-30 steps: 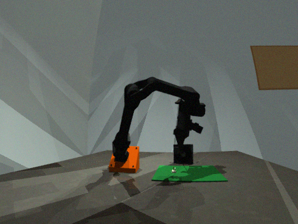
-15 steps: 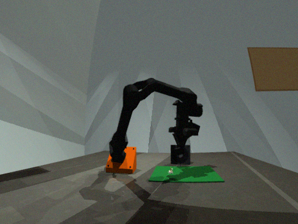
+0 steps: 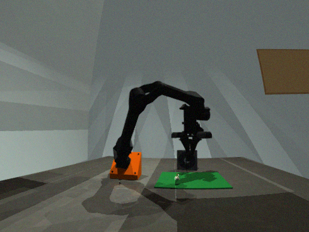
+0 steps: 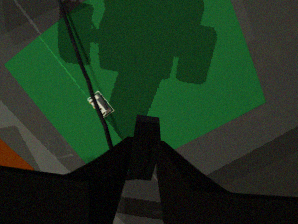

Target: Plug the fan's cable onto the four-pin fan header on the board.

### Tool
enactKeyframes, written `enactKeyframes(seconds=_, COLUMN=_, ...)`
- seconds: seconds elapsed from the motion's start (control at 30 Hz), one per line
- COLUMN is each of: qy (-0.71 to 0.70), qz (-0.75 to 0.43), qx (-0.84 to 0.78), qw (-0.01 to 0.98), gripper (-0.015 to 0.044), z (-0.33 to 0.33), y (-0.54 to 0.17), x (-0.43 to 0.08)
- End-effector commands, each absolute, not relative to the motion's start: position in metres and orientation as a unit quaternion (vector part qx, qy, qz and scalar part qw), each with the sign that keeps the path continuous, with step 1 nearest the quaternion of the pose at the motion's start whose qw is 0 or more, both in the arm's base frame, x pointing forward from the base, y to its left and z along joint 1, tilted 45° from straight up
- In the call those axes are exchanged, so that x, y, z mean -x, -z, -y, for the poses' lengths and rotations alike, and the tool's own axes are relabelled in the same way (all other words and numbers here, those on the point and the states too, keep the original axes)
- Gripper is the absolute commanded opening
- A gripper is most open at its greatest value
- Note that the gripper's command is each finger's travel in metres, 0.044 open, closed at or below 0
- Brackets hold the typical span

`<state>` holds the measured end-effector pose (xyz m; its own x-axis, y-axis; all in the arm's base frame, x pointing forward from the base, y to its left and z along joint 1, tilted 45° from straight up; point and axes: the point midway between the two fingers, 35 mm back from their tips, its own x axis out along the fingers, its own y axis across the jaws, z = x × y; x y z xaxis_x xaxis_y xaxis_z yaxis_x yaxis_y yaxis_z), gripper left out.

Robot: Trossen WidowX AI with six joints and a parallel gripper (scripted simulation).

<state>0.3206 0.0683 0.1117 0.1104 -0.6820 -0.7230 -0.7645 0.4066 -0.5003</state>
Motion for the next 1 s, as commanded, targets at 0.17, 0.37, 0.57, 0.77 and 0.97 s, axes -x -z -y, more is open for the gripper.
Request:
enactKeyframes(seconds=0.17, qy=-0.059, qz=-0.664, qx=0.549, qw=0.504, gripper=0.0, z=-0.066, y=-0.111, x=-0.322)
enactKeyframes(seconds=0.37, qy=-0.083, qz=-0.67, qx=0.525, qw=0.518, gripper=0.0, z=-0.061, y=-0.104, x=-0.319)
enactKeyframes(seconds=0.57, qy=-0.113, qz=-0.673, qx=0.498, qw=0.535, gripper=0.0, z=-0.056, y=-0.097, x=-0.316)
enactKeyframes(seconds=0.77, qy=-0.143, qz=-0.671, qx=0.471, qw=0.555, gripper=0.0, z=-0.052, y=-0.09, x=-0.313)
enactKeyframes(seconds=0.97, qy=-0.175, qz=-0.663, qx=0.445, qw=0.577, gripper=0.0, z=-0.049, y=-0.084, x=-0.312)
